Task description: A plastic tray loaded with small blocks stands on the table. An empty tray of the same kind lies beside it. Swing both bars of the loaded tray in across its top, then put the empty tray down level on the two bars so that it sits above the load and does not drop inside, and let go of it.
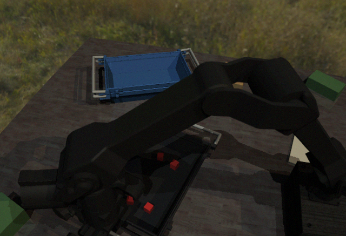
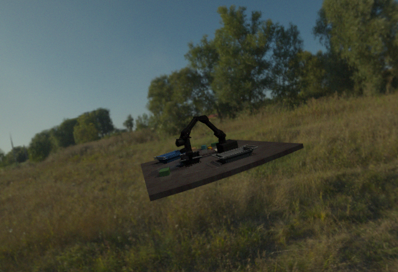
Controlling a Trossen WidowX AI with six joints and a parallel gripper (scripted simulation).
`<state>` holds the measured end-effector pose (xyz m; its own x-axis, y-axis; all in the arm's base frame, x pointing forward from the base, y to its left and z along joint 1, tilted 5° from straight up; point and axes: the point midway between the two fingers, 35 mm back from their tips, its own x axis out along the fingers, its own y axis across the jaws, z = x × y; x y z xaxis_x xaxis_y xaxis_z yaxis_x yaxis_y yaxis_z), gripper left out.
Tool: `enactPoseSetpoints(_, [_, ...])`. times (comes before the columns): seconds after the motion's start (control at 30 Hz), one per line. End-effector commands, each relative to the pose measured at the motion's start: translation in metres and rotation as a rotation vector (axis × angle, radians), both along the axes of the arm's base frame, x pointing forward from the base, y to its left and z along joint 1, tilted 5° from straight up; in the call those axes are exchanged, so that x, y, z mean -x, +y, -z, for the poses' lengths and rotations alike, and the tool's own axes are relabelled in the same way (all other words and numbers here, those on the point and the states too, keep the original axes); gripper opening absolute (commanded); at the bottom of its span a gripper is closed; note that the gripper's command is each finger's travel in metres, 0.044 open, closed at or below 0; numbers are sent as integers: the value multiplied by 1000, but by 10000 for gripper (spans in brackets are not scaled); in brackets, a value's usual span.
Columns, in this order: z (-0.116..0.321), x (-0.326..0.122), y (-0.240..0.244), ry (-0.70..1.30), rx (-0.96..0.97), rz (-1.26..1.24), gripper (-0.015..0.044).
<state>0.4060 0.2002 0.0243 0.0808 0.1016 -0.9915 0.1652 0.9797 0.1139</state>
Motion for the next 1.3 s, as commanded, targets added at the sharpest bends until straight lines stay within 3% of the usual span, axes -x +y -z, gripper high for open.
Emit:
enactPoseSetpoints(0.0, [4,1,0,9,2,3,84])
enactPoseSetpoints(0.7, [-26,9,-35,9,5,3,84])
enactPoseSetpoints(1.27, [-2,14,-76,10,9,3,84])
